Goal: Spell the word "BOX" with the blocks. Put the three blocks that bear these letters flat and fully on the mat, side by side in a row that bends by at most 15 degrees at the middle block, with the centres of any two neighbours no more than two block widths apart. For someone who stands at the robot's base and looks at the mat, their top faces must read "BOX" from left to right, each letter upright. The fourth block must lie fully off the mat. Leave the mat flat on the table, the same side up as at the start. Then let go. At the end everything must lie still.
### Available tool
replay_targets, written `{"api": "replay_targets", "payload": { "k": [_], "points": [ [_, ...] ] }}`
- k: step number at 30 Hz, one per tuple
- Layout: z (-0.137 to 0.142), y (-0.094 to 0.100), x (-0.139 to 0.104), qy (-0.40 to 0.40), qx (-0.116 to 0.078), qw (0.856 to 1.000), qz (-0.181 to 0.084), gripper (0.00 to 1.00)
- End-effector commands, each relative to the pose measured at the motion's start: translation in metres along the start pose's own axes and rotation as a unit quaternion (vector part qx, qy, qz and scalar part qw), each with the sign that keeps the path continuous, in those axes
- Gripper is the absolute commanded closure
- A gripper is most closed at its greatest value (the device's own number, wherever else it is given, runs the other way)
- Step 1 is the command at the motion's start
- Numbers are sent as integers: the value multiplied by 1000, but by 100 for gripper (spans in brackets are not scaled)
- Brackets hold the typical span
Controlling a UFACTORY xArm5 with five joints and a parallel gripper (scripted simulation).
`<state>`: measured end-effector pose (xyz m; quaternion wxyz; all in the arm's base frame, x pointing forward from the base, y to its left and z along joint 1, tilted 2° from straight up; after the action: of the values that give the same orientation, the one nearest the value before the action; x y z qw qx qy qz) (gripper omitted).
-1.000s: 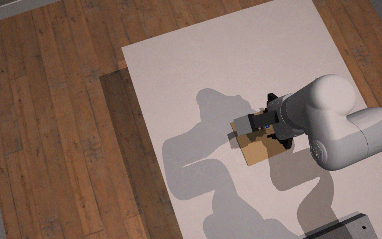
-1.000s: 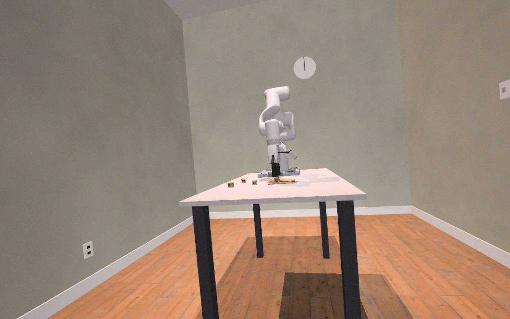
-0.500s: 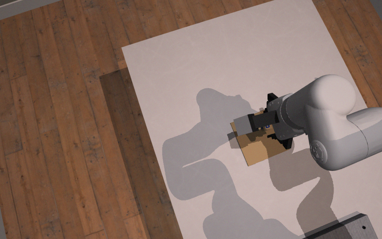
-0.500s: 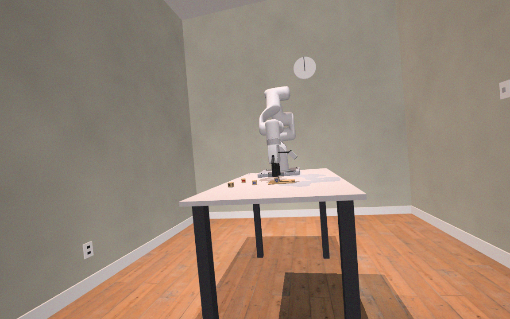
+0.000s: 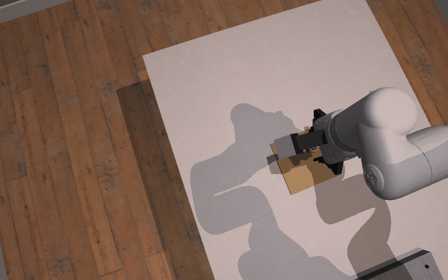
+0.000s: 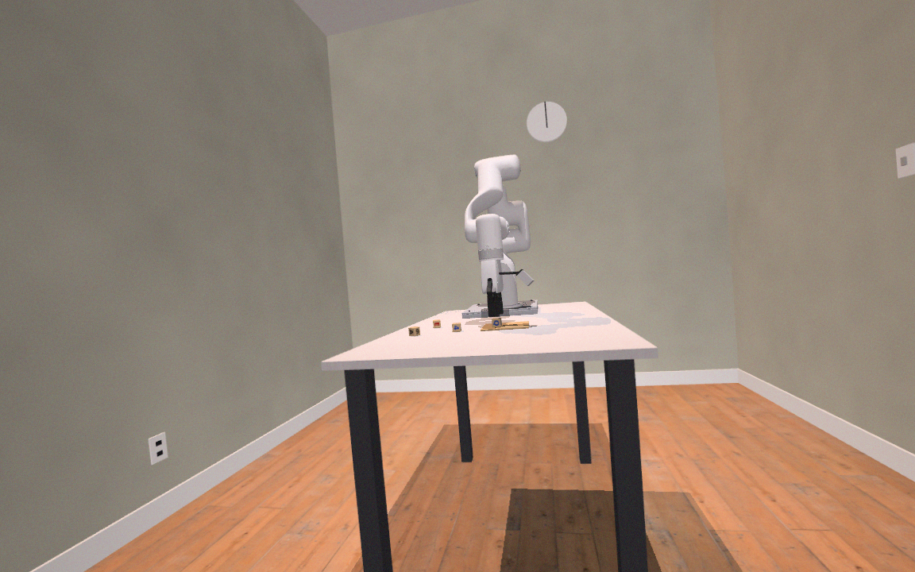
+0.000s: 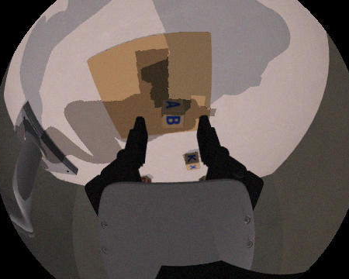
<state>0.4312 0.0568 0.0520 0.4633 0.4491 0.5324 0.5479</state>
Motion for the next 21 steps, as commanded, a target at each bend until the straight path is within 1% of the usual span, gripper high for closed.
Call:
{"api": "replay_targets", "payload": {
  "k": [1,11,21],
  "points": [
    [1,1,0,0,-2,1000,0,37],
    [1,-1,0,0,-2,1000,0,37],
    [1,-17,-1,0,-2,1000,0,37]
  ]
}}
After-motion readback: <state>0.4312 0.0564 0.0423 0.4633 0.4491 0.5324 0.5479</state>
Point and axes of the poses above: the point where the finger pads meet when closed, its own y axis back along the fingers, its own z axis across the jaws, x = y × z, the point moved 1 cm from there along y, back along the fingers, and after that the axes turned 8 degrees about y, right-handed, at the moved point
